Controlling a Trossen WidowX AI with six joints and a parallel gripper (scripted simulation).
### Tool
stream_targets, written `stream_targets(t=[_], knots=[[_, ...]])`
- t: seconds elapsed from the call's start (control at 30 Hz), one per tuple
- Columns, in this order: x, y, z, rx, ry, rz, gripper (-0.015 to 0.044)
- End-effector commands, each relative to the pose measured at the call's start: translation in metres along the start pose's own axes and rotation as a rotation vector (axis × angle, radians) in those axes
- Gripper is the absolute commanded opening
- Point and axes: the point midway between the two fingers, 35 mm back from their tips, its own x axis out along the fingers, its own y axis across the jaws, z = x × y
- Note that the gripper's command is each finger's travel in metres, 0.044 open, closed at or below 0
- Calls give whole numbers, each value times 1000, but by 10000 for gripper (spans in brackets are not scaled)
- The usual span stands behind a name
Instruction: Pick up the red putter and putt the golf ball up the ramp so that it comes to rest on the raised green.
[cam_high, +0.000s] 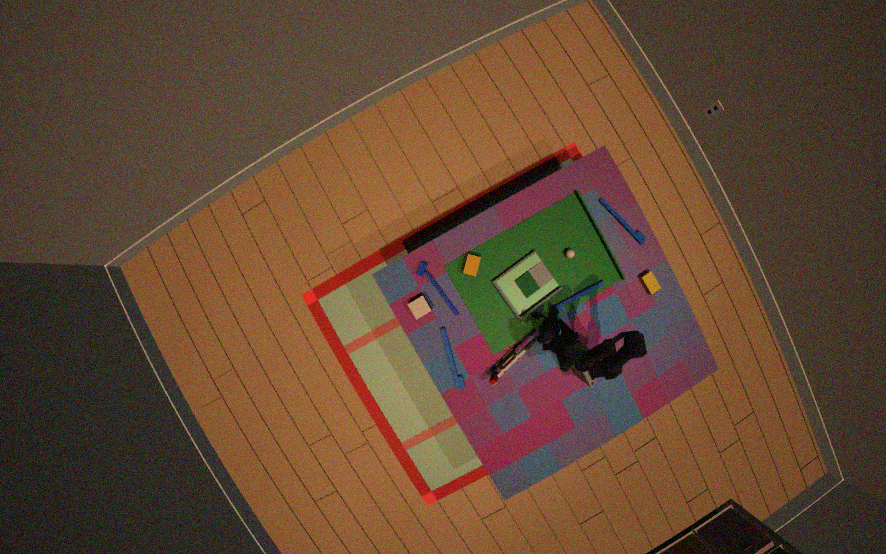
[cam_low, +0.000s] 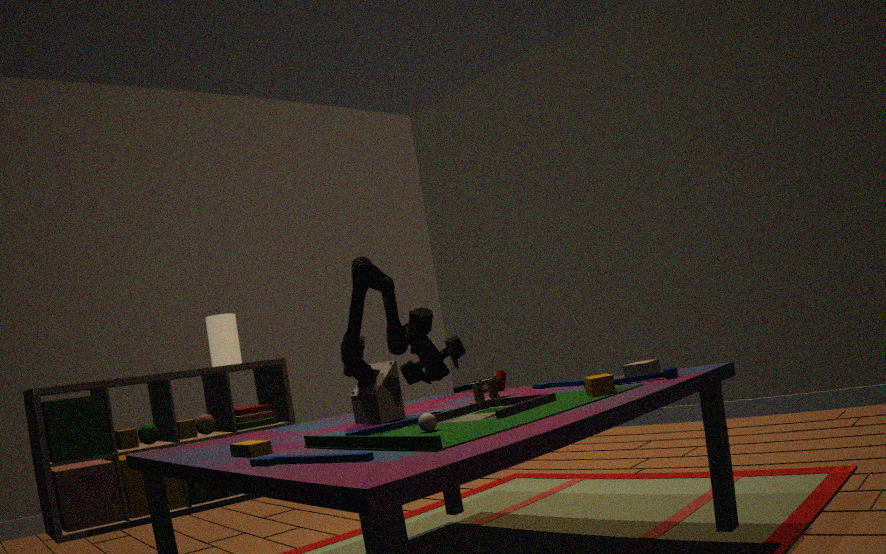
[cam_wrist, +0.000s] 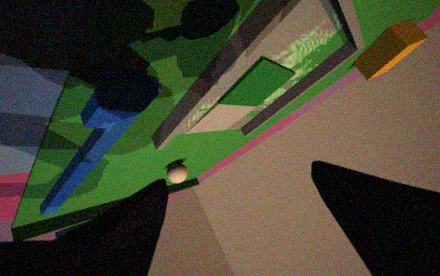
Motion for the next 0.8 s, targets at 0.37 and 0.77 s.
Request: stream_targets(t=[0.37, 0.77], knots=[[0, -77, 71, 274, -541, -55, 440], [-33, -89, 80, 544, -923, 268, 440]])
